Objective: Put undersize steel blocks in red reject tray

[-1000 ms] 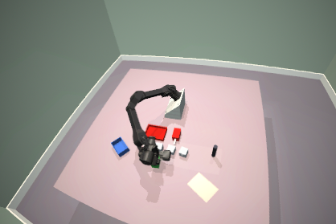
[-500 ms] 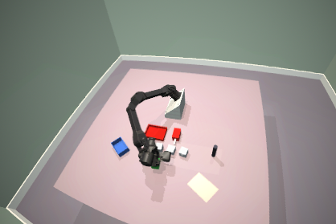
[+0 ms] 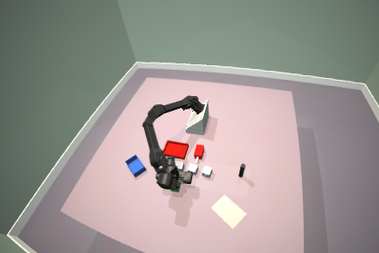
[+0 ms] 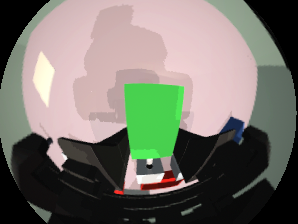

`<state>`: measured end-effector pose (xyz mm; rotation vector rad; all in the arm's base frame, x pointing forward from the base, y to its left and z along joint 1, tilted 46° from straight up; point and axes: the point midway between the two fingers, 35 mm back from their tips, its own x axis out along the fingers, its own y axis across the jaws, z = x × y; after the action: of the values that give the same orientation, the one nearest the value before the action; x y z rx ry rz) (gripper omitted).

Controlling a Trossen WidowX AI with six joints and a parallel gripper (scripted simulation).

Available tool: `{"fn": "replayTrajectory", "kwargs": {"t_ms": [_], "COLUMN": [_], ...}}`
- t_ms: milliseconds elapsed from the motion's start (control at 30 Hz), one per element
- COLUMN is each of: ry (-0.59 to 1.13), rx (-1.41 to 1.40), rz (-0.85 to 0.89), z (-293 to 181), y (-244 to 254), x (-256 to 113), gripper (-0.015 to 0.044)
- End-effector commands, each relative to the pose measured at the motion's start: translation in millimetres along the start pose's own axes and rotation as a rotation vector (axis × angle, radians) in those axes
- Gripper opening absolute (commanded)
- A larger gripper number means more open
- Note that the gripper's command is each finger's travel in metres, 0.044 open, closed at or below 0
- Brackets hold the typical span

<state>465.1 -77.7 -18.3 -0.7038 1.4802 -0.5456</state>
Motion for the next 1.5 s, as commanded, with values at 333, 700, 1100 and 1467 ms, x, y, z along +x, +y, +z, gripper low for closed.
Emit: {"fn": "replayTrajectory", "kwargs": {"t_ms": [333,700,1100,1467], "ry": [-0.008,0.022,0.028,0.008], "rx": [0.0,-0.006,-0.013,-0.127], "rz": [-0.001,0.0,-0.003,0.0], "z": [8,1,0,-16], "y": [-1,-1,-1,-71], "x": [-4,-36,-30,-76], "gripper": [0.0,0.0,0.0,0.0]}}
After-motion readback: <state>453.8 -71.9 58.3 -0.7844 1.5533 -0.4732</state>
